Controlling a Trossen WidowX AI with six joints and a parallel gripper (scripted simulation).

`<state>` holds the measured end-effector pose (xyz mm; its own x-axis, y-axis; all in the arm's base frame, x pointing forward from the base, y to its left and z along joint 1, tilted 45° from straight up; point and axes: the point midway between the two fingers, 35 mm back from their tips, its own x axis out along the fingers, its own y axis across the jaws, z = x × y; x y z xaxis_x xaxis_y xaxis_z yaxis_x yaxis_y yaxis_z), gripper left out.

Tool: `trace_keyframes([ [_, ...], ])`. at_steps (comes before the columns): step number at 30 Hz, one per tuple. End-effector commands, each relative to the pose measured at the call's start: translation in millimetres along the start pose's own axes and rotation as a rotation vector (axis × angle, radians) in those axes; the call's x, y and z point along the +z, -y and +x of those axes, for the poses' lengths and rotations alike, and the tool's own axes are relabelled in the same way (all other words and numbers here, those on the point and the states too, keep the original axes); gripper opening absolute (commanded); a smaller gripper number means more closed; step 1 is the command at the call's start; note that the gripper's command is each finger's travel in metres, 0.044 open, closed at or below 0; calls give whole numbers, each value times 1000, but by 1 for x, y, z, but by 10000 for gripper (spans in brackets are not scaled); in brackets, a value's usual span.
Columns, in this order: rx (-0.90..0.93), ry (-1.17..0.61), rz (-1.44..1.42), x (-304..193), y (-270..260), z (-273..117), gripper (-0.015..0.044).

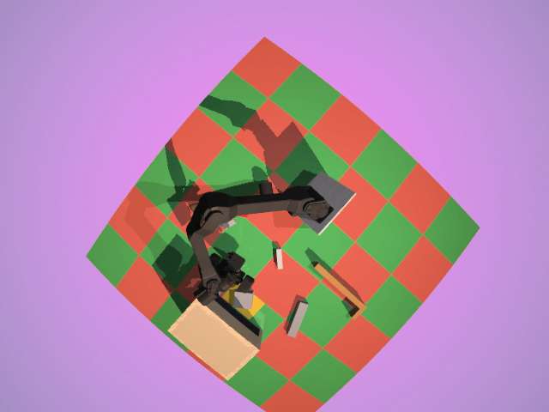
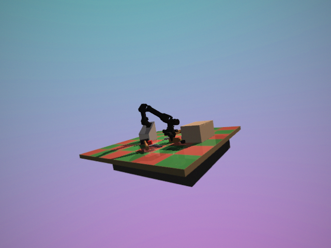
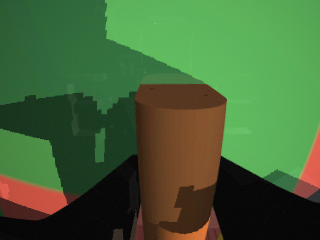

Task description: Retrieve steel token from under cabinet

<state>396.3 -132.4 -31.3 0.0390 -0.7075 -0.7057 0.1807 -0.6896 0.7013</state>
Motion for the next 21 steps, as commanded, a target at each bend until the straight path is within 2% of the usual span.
trace_keyframes([
  [1, 0, -10, 13, -9, -2, 0, 0],
  [21, 0, -11, 13, -18, 5, 1, 0],
])
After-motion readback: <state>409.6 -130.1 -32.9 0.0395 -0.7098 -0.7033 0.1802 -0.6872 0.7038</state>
